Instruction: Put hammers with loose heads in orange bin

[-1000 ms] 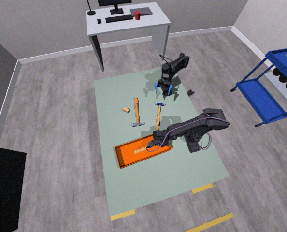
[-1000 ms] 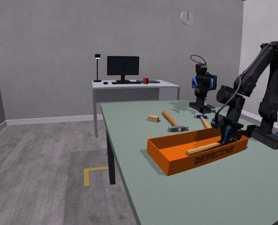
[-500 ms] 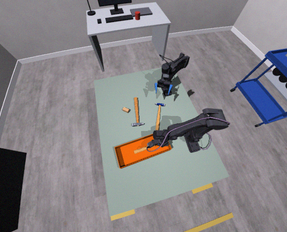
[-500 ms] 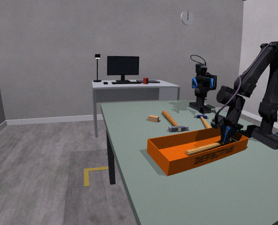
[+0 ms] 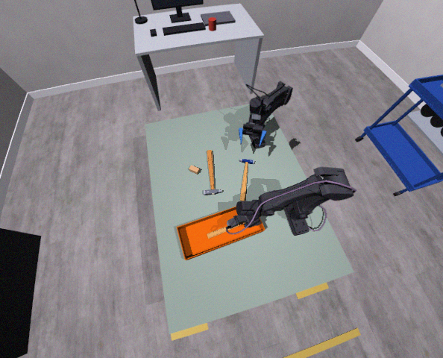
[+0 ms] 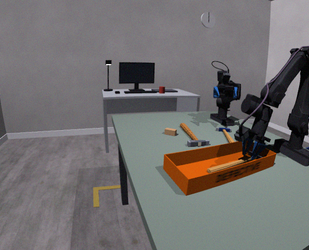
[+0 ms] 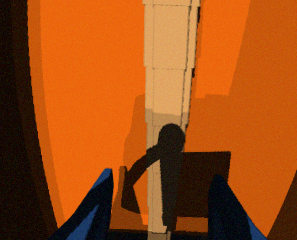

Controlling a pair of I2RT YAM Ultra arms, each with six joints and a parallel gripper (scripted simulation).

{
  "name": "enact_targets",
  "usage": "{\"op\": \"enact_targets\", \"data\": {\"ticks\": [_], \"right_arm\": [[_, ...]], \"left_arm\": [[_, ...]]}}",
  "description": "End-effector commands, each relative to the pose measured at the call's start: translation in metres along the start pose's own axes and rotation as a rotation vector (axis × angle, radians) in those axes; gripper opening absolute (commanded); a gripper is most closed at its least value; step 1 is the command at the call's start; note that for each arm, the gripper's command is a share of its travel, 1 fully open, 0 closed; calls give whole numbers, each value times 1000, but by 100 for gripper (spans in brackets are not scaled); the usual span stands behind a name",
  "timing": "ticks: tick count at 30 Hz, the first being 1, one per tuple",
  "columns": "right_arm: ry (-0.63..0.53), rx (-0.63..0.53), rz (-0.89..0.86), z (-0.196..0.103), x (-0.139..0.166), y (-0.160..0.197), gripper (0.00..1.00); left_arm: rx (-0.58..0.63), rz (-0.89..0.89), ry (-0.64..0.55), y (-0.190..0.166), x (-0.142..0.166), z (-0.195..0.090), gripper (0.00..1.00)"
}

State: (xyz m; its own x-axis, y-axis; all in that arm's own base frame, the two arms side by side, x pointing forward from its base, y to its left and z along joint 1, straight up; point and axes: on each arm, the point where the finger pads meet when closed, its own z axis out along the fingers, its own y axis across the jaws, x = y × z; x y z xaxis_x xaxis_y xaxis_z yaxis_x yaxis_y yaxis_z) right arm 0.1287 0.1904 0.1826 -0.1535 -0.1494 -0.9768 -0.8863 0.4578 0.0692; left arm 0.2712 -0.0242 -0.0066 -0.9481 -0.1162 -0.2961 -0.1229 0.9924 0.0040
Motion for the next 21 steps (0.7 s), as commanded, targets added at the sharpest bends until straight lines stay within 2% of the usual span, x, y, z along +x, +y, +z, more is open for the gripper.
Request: {"op": "enact_targets", "data": {"ticks": [1, 10, 14, 15, 19, 21], "right_arm": [[-9, -4, -6, 1, -4, 0, 100], [-9, -4, -6, 1, -4, 0, 100], [-9, -4, -6, 1, -4, 0, 100], [-9, -4, -6, 1, -4, 0, 100], [-9, -4, -6, 1, -4, 0, 100], [-9, -4, -6, 1, -4, 0, 100]], "left_arm": [[-1, -2, -53, 0, -17, -14, 49], [3, 0, -52, -2, -16, -29, 49], [2, -3, -53, -2, -15, -43, 94], [2, -3, -53, -2, -15, -50, 100], [2, -3, -53, -2, -13, -73, 100], [-3, -3, -27, -1, -6, -67, 100]]}}
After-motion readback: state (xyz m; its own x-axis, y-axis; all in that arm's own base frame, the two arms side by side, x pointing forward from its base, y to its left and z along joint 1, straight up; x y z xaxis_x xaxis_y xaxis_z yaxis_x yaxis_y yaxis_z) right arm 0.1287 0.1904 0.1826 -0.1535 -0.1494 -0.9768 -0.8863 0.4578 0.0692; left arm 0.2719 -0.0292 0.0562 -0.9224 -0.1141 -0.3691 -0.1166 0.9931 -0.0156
